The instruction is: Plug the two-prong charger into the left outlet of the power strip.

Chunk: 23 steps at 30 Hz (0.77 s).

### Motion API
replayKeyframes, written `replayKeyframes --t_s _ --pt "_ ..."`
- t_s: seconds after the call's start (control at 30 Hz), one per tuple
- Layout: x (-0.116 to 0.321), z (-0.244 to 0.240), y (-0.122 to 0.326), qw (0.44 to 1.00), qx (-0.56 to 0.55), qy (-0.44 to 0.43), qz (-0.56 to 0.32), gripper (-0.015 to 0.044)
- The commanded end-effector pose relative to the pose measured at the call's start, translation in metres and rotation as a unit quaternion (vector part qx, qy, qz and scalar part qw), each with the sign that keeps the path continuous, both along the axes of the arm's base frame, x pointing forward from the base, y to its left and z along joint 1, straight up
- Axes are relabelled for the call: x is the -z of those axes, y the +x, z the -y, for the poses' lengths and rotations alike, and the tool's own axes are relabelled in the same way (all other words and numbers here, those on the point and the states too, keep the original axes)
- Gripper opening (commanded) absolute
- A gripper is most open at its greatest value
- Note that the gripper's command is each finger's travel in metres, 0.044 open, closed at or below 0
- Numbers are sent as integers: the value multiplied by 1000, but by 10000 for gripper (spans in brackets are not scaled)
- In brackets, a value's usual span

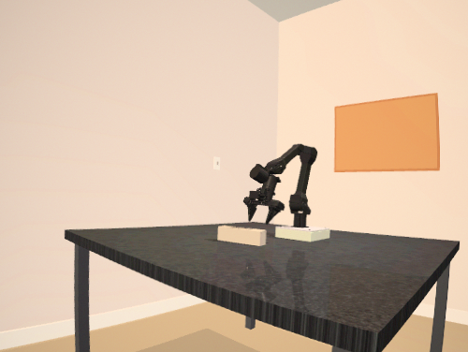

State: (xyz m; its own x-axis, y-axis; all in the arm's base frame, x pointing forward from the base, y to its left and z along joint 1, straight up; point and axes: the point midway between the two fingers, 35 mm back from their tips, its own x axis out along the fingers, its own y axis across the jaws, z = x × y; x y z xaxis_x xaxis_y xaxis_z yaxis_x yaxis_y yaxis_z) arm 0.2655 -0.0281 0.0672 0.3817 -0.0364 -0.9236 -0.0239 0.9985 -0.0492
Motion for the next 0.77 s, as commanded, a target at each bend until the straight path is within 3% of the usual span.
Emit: replayKeyframes --t_s 0.0,0.73 --pt "-21 -4 1 996 27 21 79 440" --pt "-22 -4 1 996 28 22 83 440"
